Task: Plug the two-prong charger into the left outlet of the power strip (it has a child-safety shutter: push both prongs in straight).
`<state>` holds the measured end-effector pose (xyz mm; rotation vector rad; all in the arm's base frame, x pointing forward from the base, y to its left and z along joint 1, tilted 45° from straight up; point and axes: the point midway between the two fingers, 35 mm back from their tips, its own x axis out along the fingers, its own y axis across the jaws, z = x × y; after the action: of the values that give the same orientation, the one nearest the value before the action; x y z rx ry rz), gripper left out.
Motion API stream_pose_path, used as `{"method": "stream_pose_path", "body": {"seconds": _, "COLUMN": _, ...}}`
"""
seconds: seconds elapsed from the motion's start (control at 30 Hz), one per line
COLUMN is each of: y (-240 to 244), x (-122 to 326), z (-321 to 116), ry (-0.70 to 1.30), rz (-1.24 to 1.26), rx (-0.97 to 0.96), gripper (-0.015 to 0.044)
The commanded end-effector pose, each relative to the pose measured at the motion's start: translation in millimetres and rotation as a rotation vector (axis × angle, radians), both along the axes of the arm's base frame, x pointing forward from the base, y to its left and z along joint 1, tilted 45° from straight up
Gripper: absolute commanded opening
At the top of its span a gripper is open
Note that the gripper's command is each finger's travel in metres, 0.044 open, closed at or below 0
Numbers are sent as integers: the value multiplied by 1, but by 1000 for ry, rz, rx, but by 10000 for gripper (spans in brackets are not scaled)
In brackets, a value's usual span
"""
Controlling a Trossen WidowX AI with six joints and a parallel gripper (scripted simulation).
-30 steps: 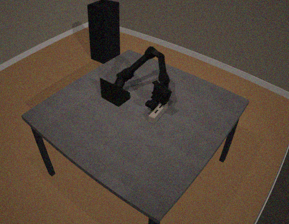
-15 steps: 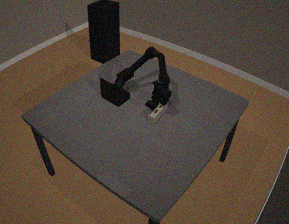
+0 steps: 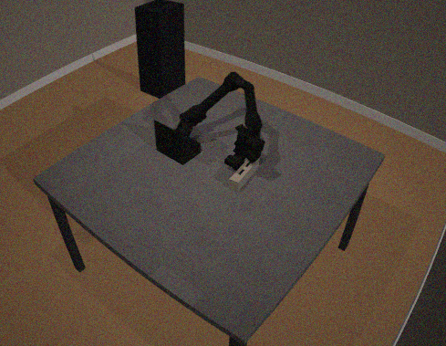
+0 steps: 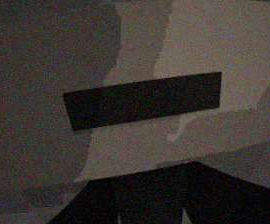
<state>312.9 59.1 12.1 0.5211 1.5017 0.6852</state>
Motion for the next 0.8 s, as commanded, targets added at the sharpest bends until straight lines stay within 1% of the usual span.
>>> {"method": "stream_pose_path", "body": {"seconds": 0.0, "y": 0, "x": 8, "z": 3, "ry": -37, "rz": 0, "rx": 2, "gripper": 0}}
{"method": "stream_pose_path", "body": {"seconds": 0.77, "y": -1, "x": 7, "z": 4, "ry": -37, "rz": 0, "rx": 2, "gripper": 0}}
